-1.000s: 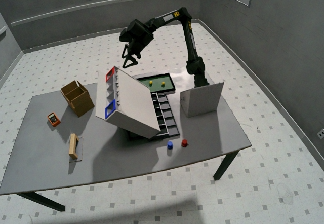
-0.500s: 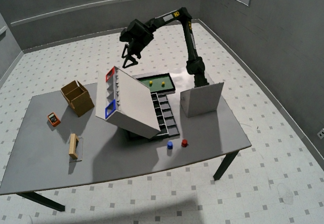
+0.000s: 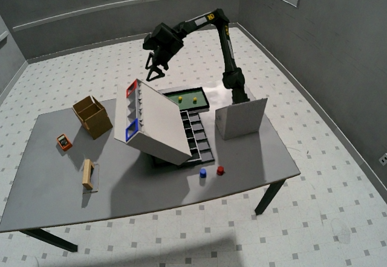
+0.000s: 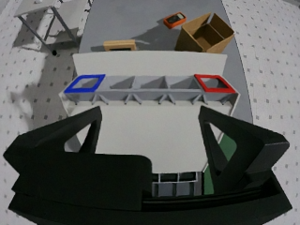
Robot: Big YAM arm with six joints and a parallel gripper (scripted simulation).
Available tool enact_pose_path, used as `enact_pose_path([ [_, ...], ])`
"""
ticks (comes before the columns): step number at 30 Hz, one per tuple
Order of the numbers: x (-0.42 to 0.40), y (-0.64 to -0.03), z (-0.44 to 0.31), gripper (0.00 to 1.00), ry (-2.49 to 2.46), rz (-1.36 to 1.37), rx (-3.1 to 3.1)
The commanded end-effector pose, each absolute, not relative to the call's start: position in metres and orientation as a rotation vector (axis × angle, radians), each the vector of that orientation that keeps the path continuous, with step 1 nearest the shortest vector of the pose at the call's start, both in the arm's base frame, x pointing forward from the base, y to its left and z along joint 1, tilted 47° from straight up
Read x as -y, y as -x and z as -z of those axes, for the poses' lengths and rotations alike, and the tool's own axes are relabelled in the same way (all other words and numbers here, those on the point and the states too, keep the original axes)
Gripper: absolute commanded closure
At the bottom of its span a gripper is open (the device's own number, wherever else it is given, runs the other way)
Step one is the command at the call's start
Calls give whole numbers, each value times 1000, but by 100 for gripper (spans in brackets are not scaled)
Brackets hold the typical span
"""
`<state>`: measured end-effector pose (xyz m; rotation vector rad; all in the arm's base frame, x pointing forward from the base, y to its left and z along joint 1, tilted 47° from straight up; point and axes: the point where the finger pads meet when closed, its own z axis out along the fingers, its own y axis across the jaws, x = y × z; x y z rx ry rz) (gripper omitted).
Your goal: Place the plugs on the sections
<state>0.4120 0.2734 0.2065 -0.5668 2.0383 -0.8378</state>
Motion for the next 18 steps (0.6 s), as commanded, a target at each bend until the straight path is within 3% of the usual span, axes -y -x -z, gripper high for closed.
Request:
enact_pose_path([
  [1,-275,-418,-214,0,542,819,-2032],
  [4,-275,-418,-214,0,542,819,-2032],
  [5,-275,-418,-214,44,542,819,-2032],
  [18,-251,-409,-210,44,534,844,-2070],
])
